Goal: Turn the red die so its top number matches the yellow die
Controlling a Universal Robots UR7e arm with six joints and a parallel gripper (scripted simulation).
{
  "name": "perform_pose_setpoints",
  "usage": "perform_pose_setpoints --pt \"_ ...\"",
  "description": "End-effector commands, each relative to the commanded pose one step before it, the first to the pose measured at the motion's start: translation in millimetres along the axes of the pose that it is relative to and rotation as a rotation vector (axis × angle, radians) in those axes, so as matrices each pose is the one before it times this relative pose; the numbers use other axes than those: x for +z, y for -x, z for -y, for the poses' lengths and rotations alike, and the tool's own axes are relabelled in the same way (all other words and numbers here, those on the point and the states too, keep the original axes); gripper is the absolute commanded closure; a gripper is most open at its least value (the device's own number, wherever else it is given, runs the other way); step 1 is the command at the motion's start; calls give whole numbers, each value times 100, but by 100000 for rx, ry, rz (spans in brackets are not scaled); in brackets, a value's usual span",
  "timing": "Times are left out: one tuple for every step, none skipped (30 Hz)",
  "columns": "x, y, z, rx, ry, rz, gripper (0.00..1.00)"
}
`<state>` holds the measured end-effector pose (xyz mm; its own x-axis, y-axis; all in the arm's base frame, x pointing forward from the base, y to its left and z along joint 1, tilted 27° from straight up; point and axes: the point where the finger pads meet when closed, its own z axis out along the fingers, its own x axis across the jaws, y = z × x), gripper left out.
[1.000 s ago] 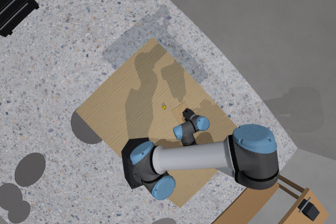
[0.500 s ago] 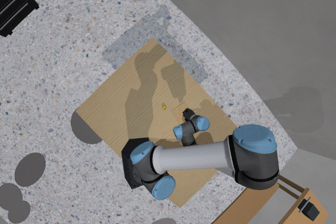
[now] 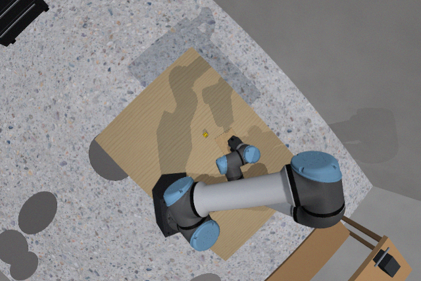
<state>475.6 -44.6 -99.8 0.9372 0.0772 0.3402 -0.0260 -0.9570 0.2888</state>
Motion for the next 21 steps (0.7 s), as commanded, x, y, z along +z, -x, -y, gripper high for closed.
perform_pose_setpoints --pt "2262 -289 -92 96 192 -687 51" --pt "462 -1 5 0 0 0 51" --pt "460 -1 5 0 0 0 51" --pt "453 -1 5 0 0 0 51" --pt "441 -1 5 0 0 0 51" --pt "424 -1 4 0 0 0 51" --pt "403 -1 4 0 0 0 51" --pt "376 -1 4 0 0 0 51" --pt "346 -1 4 0 0 0 51" --pt "313 -1 3 0 0 0 51" --pt "276 0 3 0 0 0 51" --pt "238 -1 2 0 0 0 51" --pt "0 0 0 0 0 0 51" --pt "0 0 0 0 0 0 51" --pt "198 0 2 0 0 0 51" --pt "160 -1 1 0 0 0 51" --pt "122 0 1 0 0 0 51" --pt "87 0 1 0 0 0 51" --pt "56 0 1 0 0 0 51" --pt "30 0 0 0 0 0 51" --pt "12 0 0 0 0 0 51"
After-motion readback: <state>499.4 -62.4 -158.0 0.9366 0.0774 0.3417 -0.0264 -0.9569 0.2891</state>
